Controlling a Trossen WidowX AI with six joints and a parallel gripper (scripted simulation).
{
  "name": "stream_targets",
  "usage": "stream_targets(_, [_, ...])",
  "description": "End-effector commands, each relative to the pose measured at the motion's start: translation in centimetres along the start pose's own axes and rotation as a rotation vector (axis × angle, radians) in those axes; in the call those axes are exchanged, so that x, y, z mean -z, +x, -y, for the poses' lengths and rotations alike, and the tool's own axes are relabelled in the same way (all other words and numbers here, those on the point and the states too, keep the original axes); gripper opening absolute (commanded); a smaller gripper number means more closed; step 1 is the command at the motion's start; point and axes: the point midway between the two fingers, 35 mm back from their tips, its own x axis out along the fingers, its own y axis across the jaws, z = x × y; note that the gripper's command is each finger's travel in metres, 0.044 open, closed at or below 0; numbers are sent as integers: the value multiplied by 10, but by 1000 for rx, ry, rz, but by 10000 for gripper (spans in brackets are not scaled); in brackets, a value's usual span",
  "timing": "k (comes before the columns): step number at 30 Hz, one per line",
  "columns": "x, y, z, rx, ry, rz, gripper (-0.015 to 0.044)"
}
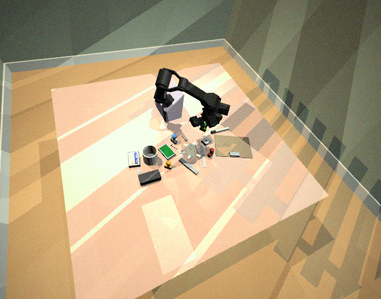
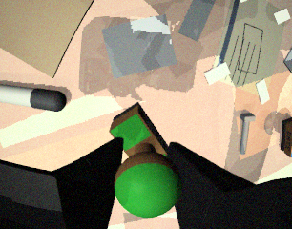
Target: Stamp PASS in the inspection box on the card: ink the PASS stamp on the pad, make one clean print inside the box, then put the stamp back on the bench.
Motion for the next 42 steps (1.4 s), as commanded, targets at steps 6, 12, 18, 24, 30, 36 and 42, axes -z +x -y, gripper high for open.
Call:
stream_targets(6, [-1,-6,-1,-6,6,2,0])
stream_targets(12, [-1,-9,-1,-5,6,2,0])
stream_targets(18, [-6,-12,6,-11,5,1,0])
stream_targets(24, [-25,-16,37,-30,0,1,0])
stream_targets(30, [-40,-17,71,-41,-3,2,0])
stream_targets(36, [-50,-18,108,-45,-3,5,0])
stream_targets(42, [-55,-16,145,-40,-2,8,0])
